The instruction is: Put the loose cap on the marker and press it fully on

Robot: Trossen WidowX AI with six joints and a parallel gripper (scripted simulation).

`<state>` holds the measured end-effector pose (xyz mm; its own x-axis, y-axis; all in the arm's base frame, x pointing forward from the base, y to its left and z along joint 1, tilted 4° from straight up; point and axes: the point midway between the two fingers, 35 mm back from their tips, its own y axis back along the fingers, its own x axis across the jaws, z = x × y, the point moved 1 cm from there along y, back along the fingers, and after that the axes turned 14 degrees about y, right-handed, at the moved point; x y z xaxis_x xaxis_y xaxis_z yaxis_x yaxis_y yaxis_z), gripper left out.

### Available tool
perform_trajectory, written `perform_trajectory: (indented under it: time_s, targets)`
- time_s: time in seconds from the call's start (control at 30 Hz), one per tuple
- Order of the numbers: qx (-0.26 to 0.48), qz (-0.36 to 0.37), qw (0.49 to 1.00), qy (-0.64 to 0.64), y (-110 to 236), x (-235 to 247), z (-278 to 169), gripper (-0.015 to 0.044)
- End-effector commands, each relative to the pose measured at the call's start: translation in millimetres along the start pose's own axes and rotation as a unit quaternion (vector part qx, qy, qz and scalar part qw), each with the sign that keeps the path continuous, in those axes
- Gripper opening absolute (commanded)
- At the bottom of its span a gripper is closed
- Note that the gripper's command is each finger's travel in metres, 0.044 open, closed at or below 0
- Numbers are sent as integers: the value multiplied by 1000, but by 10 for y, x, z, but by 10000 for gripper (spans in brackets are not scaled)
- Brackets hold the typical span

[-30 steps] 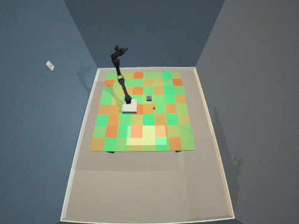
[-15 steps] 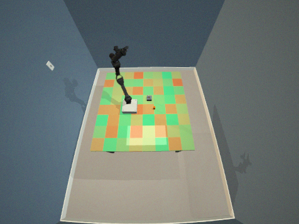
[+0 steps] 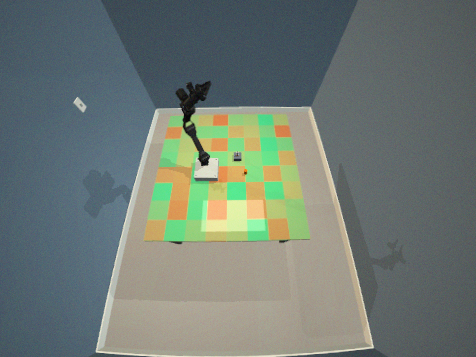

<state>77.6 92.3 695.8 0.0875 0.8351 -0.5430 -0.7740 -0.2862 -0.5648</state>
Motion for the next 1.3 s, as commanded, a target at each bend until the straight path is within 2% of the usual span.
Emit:
perform_trajectory:
  time_s: [0.0,0.33,0.47,0.73,1.0,1.27]
  targets:
    - [33,-44,998,-6,-62,-497,-527,248]
    - [173,-100,979,30,-105,-1165,-2040,248]
    - [220,-97,971,-2,-161,-1187,-2644,248]
    - [325,-56,944,32,-109,-1087,-3506,248]
    - [473,91,871,94,140,-561,-4749,248]
    - [553,331,748,161,658,240,-5704,248]
